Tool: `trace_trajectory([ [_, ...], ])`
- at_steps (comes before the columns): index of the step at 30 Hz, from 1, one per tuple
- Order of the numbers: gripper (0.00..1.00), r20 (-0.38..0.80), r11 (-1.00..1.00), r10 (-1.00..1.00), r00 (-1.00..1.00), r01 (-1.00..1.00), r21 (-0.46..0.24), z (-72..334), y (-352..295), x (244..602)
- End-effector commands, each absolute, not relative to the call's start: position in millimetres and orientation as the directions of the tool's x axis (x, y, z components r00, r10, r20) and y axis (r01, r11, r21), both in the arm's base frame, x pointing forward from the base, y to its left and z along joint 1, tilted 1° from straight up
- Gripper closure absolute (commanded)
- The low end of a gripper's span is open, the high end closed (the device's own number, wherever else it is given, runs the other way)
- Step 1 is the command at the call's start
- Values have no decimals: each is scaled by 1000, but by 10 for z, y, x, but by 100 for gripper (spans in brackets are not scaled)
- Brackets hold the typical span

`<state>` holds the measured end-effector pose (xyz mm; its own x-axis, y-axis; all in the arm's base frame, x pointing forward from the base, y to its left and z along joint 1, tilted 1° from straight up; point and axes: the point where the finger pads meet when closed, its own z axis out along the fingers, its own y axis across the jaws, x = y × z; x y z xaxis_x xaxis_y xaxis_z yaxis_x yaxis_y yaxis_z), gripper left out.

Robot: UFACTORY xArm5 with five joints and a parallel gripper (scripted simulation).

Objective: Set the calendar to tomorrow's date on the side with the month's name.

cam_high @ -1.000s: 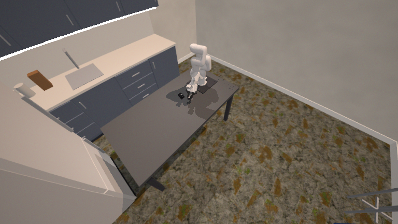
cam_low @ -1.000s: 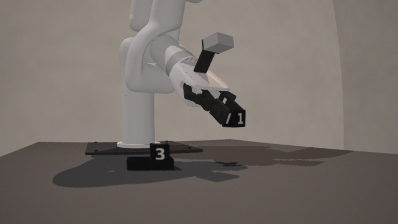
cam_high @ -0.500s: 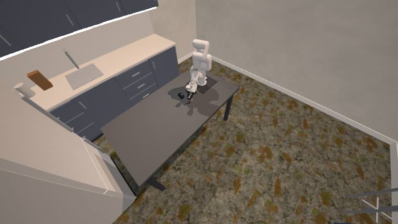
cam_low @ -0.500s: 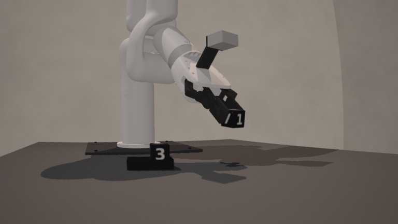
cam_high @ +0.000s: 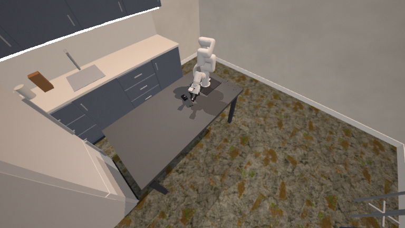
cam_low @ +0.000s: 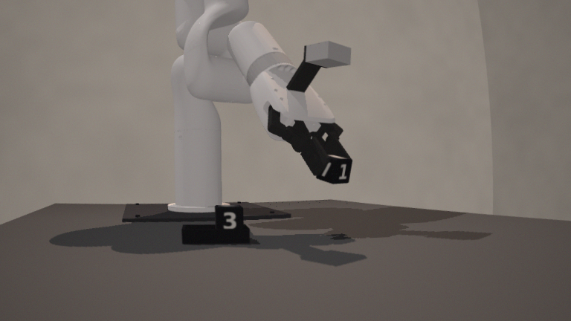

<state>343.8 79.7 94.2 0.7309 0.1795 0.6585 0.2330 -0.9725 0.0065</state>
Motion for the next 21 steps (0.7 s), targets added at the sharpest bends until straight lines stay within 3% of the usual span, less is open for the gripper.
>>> trace_trajectory([
  [1, 71, 647, -972, 182, 741, 233, 6, 947, 799, 3447],
  [21, 71, 499, -974, 195, 844, 225, 0, 964, 806, 3488],
])
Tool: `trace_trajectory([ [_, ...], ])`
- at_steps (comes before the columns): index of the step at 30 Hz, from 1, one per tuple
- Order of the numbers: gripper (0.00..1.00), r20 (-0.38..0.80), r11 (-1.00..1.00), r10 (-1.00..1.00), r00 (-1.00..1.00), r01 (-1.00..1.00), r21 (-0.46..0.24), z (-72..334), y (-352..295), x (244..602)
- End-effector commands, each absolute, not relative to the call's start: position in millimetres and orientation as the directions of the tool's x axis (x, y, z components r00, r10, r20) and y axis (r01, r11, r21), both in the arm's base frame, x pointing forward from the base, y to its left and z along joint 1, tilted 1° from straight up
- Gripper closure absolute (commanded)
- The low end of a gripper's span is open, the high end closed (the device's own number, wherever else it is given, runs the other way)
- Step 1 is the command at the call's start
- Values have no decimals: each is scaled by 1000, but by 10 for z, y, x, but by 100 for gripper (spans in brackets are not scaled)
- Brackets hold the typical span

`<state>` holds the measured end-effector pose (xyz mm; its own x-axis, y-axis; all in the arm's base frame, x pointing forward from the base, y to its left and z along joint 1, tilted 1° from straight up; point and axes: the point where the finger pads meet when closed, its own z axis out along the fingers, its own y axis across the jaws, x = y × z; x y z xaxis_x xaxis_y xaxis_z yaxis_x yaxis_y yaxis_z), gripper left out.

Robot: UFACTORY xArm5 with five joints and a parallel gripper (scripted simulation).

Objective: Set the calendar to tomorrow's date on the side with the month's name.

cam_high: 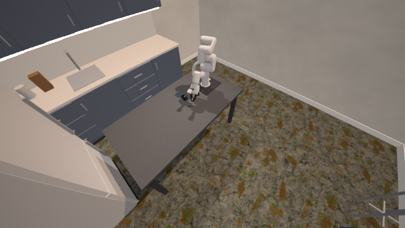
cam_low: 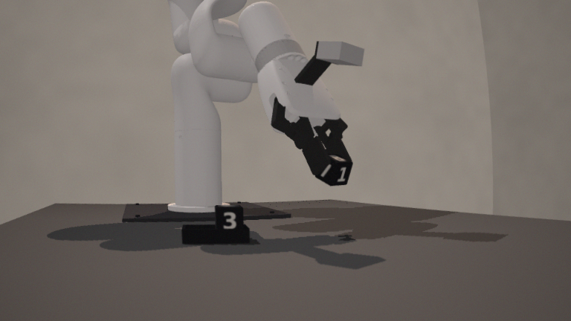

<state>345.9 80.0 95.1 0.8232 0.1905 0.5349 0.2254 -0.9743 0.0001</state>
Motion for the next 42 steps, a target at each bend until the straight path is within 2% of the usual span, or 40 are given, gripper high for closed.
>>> trace_trajectory([
  [1, 71, 481, -974, 197, 854, 225, 0, 966, 807, 3492],
  [11, 71, 413, -974, 205, 887, 225, 0, 977, 809, 3501],
  [16, 71, 314, -974, 214, 925, 225, 0, 987, 813, 3517],
  [20, 71, 297, -974, 216, 930, 226, 0, 989, 814, 3520],
  [25, 71, 188, -973, 228, 955, 232, 1, 1000, 822, 3544],
  [31, 71, 165, -973, 229, 959, 232, 1, 1001, 825, 3548],
  [35, 71, 62, -973, 231, 971, 232, 0, 997, 840, 3560],
  [39, 71, 35, -973, 231, 972, 232, 0, 997, 842, 3562],
  [42, 71, -46, -973, 231, 972, 231, 0, 995, 843, 3563],
])
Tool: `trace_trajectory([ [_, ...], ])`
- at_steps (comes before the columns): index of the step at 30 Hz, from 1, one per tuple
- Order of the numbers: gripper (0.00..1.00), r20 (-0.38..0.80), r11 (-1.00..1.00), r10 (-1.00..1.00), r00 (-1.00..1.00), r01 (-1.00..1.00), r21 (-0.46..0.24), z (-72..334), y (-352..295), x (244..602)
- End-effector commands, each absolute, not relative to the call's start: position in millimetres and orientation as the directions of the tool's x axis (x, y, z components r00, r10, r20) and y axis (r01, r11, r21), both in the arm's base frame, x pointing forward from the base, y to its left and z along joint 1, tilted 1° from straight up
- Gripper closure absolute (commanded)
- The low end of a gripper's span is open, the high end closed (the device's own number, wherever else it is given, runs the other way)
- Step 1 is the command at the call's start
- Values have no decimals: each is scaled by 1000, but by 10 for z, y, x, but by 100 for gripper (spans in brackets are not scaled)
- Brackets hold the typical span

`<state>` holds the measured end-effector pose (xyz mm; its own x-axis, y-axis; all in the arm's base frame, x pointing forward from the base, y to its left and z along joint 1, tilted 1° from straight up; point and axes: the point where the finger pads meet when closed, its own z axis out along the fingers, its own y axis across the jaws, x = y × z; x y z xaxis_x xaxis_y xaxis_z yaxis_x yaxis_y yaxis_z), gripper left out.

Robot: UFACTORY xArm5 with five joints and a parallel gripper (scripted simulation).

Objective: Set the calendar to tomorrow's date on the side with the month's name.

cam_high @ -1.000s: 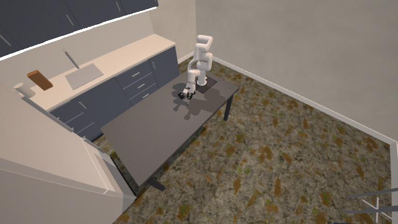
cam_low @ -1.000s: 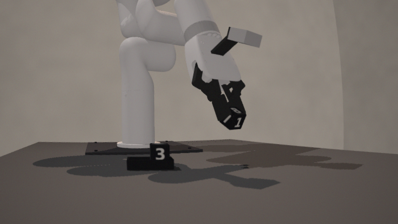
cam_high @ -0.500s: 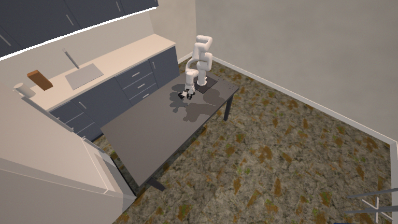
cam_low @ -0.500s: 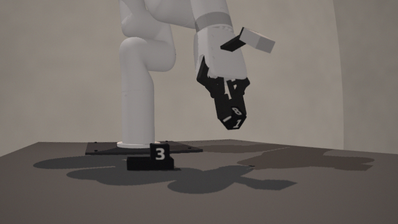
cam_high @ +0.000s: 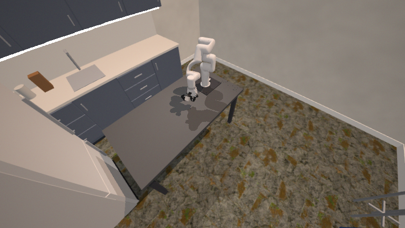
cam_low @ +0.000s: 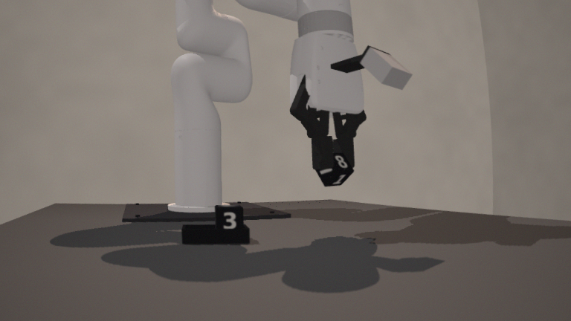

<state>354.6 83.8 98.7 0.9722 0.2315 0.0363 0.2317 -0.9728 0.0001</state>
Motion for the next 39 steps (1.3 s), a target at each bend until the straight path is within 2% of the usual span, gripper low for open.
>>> trace_trajectory([
  [1, 71, -68, -973, 231, 971, 231, 0, 996, 843, 3563],
  [7, 71, -95, -973, 230, 969, 231, 0, 996, 847, 3566],
  [11, 71, -198, -973, 225, 954, 230, 2, 993, 883, 3593],
  [15, 71, -225, -973, 224, 948, 230, 2, 992, 888, 3598],
  [18, 71, -304, -973, 218, 928, 230, 3, 986, 892, 3611],
  [25, 71, -350, -973, 215, 912, 231, 3, 984, 894, 3619],
  [29, 71, -445, -971, 214, 870, 239, 1, 977, 903, 3647],
  [39, 71, -558, -973, 189, 808, 231, 6, 964, 906, 3669],
])
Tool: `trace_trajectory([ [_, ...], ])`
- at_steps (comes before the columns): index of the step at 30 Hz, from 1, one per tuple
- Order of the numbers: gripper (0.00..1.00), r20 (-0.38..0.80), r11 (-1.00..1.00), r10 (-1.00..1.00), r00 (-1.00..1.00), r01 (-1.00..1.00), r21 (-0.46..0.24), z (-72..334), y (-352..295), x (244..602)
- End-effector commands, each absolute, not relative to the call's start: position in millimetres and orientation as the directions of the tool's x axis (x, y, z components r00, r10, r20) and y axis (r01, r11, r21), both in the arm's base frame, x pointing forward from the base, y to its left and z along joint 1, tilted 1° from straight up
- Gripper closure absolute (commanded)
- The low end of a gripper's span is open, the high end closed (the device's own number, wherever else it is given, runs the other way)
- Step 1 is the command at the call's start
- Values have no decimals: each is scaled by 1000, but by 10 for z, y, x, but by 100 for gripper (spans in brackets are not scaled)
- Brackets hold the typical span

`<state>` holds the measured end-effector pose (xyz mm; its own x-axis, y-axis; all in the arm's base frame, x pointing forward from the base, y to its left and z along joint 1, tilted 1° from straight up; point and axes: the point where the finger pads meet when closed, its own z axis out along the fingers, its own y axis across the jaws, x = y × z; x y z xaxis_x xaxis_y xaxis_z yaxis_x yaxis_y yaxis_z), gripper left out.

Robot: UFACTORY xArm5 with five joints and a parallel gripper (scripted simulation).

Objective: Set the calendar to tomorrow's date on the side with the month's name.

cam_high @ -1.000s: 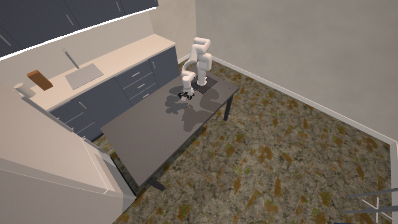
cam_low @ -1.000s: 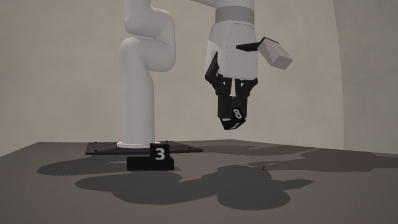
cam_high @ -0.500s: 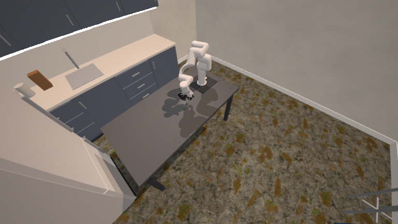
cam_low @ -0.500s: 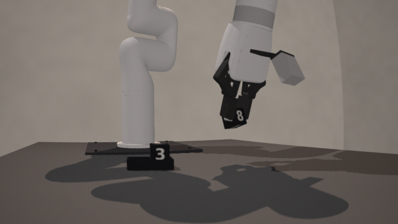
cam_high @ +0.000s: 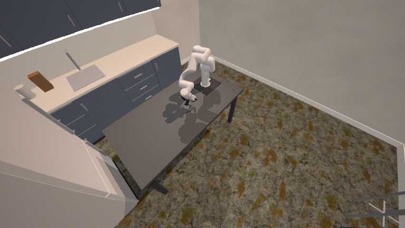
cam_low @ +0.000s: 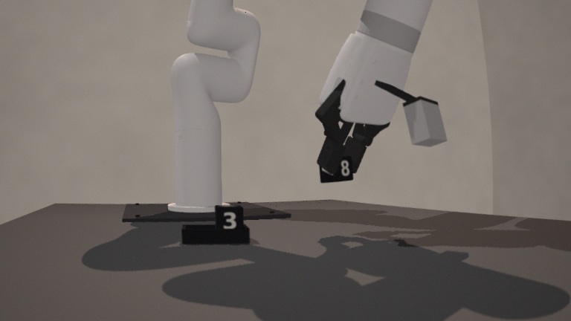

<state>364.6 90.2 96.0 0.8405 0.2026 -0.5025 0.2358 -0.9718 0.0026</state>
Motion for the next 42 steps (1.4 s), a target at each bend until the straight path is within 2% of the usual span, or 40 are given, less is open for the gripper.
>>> trace_trajectory([
  [1, 71, -568, -973, 186, 802, 230, 7, 963, 906, 3671],
  [24, 71, -570, -973, 186, 801, 230, 7, 941, 907, 3671],
  [42, 71, -570, -973, 186, 801, 231, 7, 756, 911, 3671],
])
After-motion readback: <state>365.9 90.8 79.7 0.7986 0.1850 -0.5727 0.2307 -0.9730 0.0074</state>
